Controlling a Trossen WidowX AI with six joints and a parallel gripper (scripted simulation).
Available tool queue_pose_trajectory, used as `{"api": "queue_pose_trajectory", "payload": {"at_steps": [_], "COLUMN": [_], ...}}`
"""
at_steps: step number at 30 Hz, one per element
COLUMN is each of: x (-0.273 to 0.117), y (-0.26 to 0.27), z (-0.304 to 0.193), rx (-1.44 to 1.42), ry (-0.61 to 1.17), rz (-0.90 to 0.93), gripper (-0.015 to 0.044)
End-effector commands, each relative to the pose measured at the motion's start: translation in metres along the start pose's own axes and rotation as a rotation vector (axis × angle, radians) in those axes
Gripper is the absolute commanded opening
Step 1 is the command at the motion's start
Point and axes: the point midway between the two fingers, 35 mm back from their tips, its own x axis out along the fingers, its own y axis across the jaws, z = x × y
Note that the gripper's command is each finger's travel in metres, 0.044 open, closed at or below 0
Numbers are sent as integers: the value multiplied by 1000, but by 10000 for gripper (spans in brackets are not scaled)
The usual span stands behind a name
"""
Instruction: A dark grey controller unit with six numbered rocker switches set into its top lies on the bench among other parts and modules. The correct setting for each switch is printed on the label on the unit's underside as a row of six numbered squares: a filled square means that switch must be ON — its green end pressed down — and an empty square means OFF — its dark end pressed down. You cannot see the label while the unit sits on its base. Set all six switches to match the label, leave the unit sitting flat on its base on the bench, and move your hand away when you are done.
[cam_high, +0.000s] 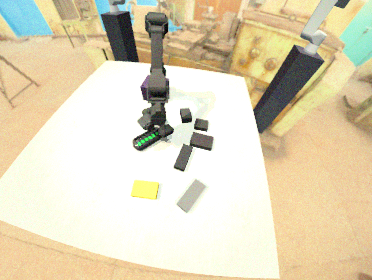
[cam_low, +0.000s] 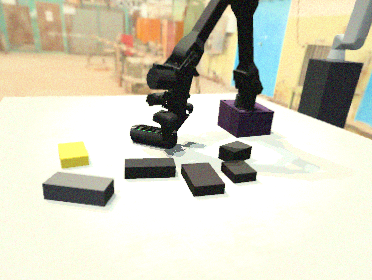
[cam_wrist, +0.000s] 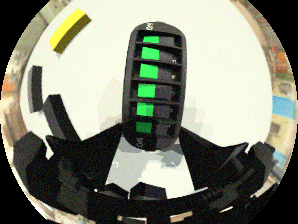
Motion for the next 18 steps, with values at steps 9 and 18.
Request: {"api": "queue_pose_trajectory", "payload": {"at_steps": [9,18], "x": [-5,-10], "y": [0,0], "z": [3,7], "rx": [4,4], "ry": [1,12], "rz": [0,0], "gripper": [337,337]}}
